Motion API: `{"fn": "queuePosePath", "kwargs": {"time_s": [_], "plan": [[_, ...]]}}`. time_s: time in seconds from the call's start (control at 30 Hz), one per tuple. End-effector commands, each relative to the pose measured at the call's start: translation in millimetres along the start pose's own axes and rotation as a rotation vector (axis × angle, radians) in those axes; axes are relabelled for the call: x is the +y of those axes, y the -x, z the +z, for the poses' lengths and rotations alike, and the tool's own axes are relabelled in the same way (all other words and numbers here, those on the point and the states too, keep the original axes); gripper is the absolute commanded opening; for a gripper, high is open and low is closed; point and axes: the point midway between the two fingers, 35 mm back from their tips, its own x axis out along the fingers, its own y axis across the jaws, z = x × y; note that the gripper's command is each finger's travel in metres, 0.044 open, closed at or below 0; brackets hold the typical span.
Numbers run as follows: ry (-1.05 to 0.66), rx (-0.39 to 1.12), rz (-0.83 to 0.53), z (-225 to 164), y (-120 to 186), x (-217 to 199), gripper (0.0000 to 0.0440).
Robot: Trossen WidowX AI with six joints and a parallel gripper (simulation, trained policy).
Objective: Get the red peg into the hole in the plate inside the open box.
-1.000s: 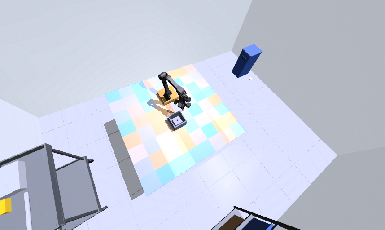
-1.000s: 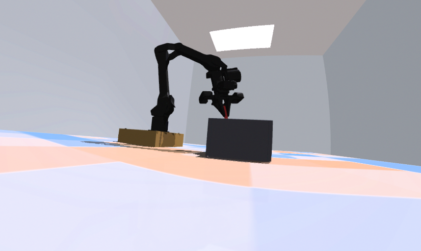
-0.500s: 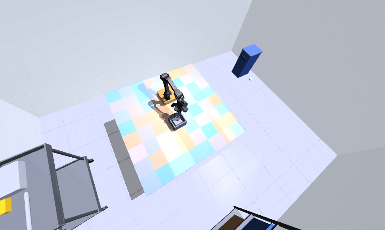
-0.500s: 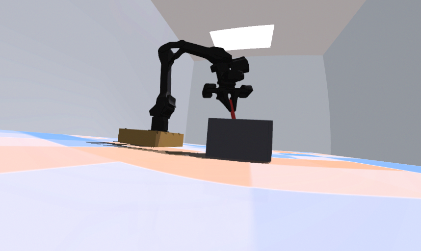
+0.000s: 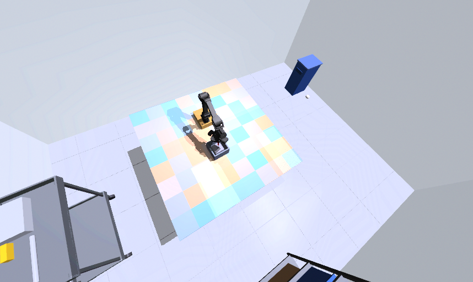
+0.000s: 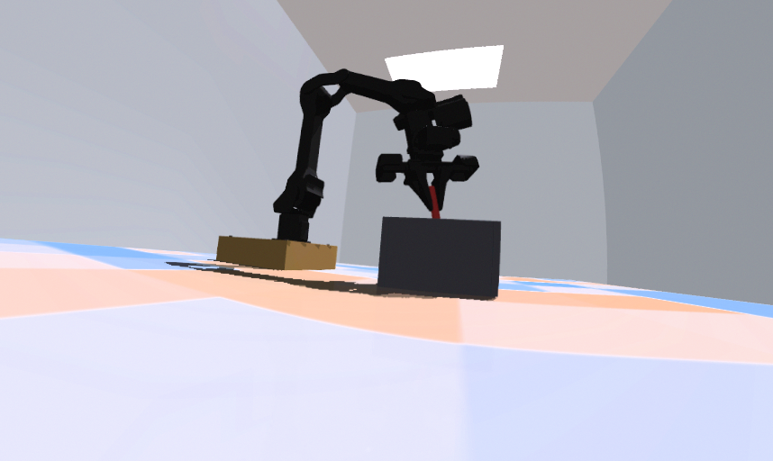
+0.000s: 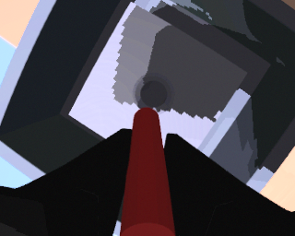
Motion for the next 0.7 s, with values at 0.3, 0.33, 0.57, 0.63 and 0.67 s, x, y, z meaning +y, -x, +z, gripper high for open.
{"fn": "queuePosePath", "kwargs": {"time_s": [0.3,0.33,0.57,0.63,0.67], "plan": [[0.003,0.054,-0.049,7.0,-37.5,-1.3,0.0059],[0.008,0.056,-0.054,7.4,-40.6,-1.7,0.0085],[0.034,0.067,-0.079,15.2,-52.2,1.7,0.0189],[0.038,0.062,-0.073,20.5,-53.6,5.8,0.0236],[0.040,0.060,-0.071,23.3,-54.2,7.9,0.0260]]}}
